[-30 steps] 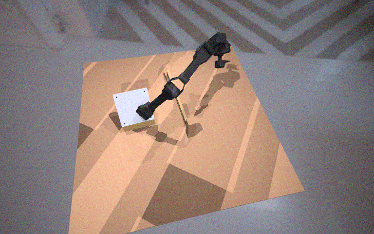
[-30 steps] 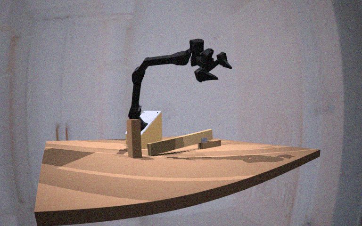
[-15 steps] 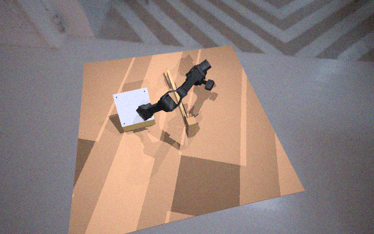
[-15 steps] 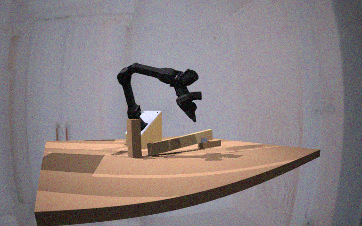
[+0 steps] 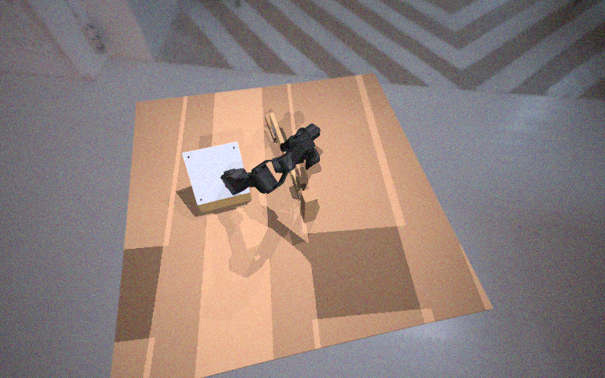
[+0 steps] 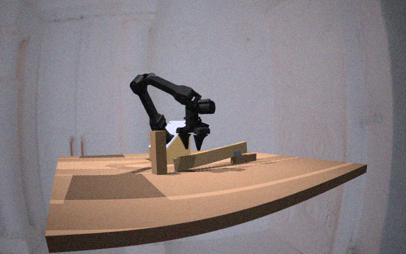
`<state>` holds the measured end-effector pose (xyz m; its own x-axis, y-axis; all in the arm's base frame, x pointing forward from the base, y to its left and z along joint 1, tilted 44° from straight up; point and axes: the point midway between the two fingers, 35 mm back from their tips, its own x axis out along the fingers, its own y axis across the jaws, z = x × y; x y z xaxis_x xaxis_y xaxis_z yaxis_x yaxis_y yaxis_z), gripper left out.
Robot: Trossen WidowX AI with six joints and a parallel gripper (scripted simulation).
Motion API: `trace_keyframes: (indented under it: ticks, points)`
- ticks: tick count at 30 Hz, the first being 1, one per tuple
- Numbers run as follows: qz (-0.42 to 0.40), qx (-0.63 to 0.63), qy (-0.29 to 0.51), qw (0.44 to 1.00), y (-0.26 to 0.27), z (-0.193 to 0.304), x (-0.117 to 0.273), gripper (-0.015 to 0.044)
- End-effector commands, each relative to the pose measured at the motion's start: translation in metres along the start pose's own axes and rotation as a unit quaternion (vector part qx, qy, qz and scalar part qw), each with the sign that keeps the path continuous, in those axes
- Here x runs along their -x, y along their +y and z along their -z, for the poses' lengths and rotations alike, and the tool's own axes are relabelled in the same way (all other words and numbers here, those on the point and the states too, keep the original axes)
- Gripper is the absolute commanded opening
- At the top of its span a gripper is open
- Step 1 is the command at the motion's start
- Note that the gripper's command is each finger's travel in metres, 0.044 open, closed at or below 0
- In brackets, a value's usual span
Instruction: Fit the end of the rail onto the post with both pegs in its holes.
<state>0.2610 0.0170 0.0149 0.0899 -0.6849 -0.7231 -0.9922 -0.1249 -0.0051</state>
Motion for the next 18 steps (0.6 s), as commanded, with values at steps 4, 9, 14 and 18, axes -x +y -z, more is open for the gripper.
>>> trace_keyframes:
  ticks: [4, 9, 14, 18]
  points:
    - [-0.005, 0.010, -0.002, 1.000, 0.005, 0.002, -0.004, 0.0440]
    - [-0.005, 0.010, -0.003, 1.000, 0.004, 0.002, -0.012, 0.0440]
    - [-0.005, 0.010, -0.003, 1.000, 0.004, 0.001, -0.020, 0.0440]
    - [-0.005, 0.010, -0.003, 1.000, 0.003, 0.001, -0.027, 0.0440]
